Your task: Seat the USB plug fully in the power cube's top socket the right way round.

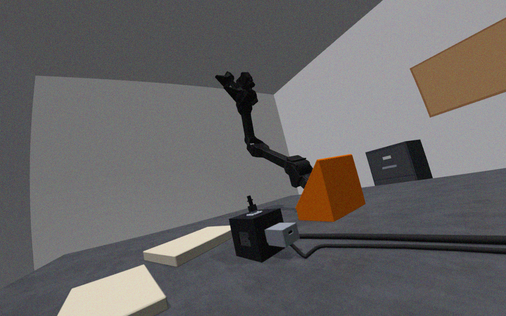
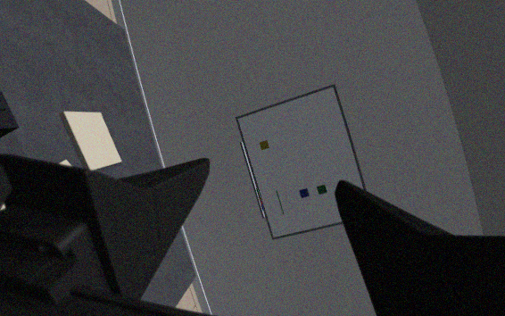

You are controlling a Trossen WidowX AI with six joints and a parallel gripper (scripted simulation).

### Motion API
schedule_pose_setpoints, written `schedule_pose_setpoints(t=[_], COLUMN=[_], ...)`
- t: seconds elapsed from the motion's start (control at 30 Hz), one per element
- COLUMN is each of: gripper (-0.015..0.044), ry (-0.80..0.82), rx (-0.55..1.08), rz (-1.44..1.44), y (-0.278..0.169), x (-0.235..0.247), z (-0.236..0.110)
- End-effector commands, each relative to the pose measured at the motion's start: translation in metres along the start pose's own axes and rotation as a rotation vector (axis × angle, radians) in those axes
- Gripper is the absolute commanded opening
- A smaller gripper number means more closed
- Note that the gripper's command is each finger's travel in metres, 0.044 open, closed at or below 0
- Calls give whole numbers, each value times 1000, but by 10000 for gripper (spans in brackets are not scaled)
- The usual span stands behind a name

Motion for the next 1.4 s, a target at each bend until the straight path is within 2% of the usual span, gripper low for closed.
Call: schedule_pose_setpoints(t=[0.0,0.1,0.37,0.6,0.83,1.1,1.37], gripper=[426,440,440,440,440,440,440], ry=[4,70,381,717,1083,1551,1584], rx=[1,8,34,53,73,101,102], rz=[-2,-37,-144,-218,-236,-195,-189], y=[1,22,86,119,128,112,116], x=[0,4,46,116,206,325,334], z=[1,23,118,200,261,295,295])
Point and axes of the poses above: the point midway between the two fingers, 35 mm back from their tips, its own z axis out along the fingers, its own x axis across the jaws, y = z × x, the point moved 9 cm from there along -z, back along the fingers, and after that the axes turned 15 degrees about -z, right-handed, at the moved point
